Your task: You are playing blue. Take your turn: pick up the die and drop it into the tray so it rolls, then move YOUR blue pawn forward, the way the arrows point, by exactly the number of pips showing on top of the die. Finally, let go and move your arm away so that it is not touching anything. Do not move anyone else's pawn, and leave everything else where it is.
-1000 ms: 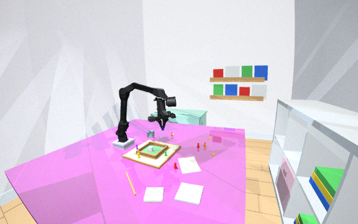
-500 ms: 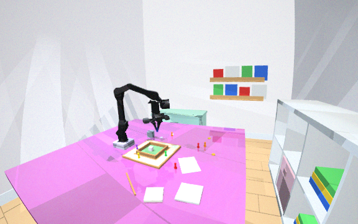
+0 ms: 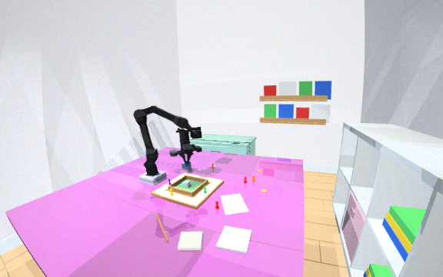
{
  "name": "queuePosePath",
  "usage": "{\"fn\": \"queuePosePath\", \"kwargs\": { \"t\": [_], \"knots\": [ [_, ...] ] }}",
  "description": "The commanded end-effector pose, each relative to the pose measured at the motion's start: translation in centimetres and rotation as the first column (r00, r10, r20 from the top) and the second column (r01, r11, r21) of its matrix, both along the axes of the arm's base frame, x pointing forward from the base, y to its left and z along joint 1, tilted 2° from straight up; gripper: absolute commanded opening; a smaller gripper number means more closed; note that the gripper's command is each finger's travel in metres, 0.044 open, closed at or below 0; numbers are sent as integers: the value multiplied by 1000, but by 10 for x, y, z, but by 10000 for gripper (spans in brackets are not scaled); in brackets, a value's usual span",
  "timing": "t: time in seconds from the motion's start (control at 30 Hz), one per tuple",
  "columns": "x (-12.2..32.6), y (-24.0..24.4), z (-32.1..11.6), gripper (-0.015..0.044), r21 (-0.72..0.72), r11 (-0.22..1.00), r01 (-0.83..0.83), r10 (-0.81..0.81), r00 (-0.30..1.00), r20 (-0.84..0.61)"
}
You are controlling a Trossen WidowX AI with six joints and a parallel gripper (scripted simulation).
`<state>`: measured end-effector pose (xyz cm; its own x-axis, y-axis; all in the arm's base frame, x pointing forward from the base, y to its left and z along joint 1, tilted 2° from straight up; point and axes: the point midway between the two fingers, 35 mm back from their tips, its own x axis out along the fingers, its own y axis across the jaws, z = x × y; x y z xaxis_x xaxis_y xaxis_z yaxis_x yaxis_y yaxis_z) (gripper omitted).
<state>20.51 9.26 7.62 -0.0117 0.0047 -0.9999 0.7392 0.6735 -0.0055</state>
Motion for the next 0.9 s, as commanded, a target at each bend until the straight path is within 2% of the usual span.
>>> {"fn": "queuePosePath", "kwargs": {
  "t": [0.0,0.5,0.87],
  "knots": [
    [-15,0,-9,0,1,1000,1,-1,1000,-7],
    [-25,0,-48,0,1,1000,1,-1,1000,-8],
    [-25,0,-57,0,1,1000,1,-1,1000,-8]
  ]
}}
